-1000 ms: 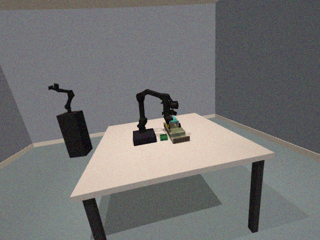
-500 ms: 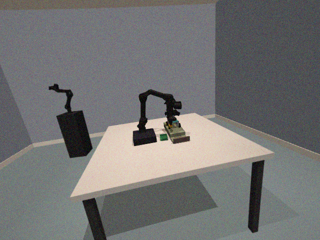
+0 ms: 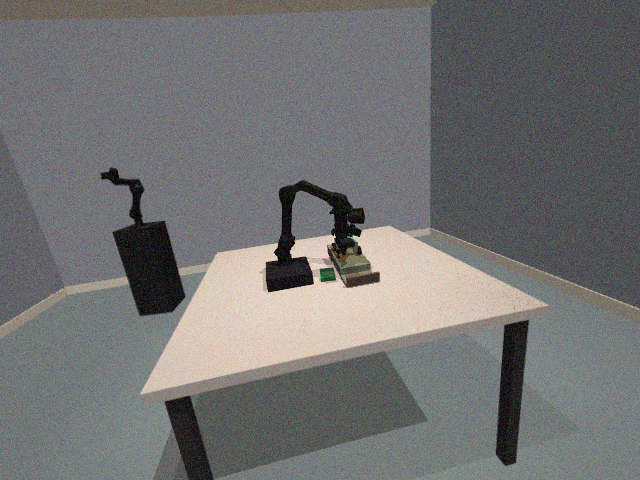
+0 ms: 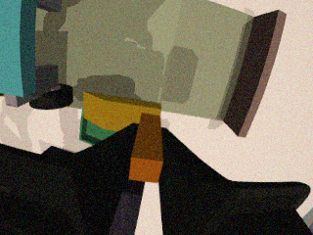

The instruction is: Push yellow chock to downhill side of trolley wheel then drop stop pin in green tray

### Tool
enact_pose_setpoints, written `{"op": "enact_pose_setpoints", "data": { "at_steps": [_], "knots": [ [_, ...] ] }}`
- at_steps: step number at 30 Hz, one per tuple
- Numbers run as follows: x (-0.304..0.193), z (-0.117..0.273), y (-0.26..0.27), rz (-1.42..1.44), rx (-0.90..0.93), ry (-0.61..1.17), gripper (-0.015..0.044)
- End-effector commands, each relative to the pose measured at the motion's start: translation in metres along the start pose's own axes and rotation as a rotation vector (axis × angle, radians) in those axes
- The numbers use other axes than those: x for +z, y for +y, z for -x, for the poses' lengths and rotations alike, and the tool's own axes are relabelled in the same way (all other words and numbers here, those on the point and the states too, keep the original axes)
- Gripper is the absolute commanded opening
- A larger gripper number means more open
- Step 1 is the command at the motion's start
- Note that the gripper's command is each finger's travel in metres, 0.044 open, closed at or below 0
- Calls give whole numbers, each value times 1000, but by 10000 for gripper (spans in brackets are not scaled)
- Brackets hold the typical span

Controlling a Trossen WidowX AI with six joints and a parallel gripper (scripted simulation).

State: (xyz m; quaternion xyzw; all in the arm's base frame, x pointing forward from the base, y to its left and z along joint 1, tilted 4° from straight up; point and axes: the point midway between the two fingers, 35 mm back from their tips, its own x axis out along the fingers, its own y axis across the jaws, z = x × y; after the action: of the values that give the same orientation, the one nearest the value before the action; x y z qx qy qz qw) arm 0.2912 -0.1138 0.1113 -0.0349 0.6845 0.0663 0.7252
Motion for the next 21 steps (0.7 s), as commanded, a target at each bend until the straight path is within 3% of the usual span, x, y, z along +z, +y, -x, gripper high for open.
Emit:
{"op": "enact_pose_setpoints", "data": {
  "at_steps": [1,21],
  "knots": [
    [-1,-12,1,-5,9,9,0],
    [-2,-36,6,-5,10,10,0]
  ]
}}
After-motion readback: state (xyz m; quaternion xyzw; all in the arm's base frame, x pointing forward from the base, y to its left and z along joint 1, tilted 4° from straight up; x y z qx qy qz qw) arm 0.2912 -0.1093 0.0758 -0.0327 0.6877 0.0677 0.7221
